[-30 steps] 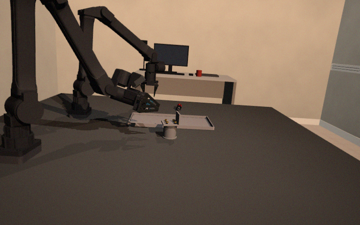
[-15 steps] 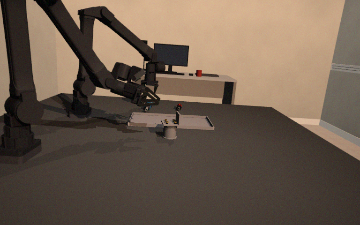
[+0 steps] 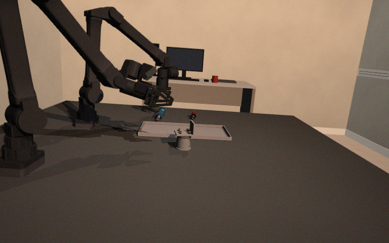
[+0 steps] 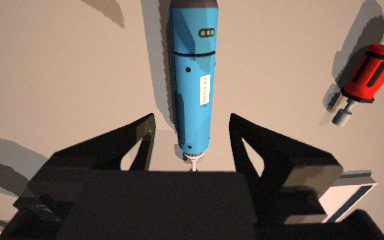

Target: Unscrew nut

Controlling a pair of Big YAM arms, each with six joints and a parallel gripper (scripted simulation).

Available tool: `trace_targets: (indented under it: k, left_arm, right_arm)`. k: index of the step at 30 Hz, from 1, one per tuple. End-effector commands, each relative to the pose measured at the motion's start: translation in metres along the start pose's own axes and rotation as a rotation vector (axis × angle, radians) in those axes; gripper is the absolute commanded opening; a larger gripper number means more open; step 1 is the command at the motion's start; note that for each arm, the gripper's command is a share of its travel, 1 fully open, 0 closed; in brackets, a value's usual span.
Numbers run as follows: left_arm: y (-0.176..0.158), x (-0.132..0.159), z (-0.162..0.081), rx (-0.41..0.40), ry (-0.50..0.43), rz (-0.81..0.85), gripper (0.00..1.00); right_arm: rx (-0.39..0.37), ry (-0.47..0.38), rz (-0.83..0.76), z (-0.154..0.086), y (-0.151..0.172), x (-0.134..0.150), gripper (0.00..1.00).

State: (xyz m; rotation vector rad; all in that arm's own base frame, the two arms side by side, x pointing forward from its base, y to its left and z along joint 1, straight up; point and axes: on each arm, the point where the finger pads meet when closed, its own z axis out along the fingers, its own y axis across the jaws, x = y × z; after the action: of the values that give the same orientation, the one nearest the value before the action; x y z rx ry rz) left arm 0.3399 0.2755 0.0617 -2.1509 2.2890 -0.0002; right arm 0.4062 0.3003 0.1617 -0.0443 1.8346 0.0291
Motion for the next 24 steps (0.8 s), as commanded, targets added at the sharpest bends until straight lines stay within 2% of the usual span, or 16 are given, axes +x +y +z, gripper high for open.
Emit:
trace_targets:
  k: [1, 9, 11, 12, 16, 17, 24]
  left_arm:
    - [-0.010, -0.008, -0.013, 0.024, -0.022, 0.002, 0.65]
    - [-0.010, -0.008, -0.013, 0.024, -0.022, 0.002, 0.65]
    - [-0.010, -0.008, -0.013, 0.024, -0.022, 0.002, 0.65]
    - [-0.010, -0.008, -0.013, 0.024, -0.022, 0.002, 0.65]
    - [-0.010, -0.008, -0.013, 0.024, -0.022, 0.002, 0.65]
    - [-0.010, -0.008, -0.013, 0.024, -0.022, 0.002, 0.65]
    - [-0.010, -0.008, -0.013, 0.024, -0.022, 0.002, 0.65]
  right_arm:
    - [-0.010, -0.042, 0.050, 0.001, 0.011, -0.034, 0.86]
    - [-0.011, -0.045, 0.054, 0.000, 0.012, -0.043, 0.86]
    - [-0.009, -0.038, 0.046, 0.000, 0.011, -0.040, 0.86]
    - [-0.007, -0.027, 0.030, -0.001, 0.007, -0.027, 0.86]
    - [-0.007, -0.027, 0.030, -0.001, 0.007, -0.027, 0.86]
    - [-0.007, -0.039, 0.064, 0.000, 0.009, -0.047, 0.86]
    - [0.001, 0.001, 0.079, 0.000, 0.002, -0.060, 0.86]
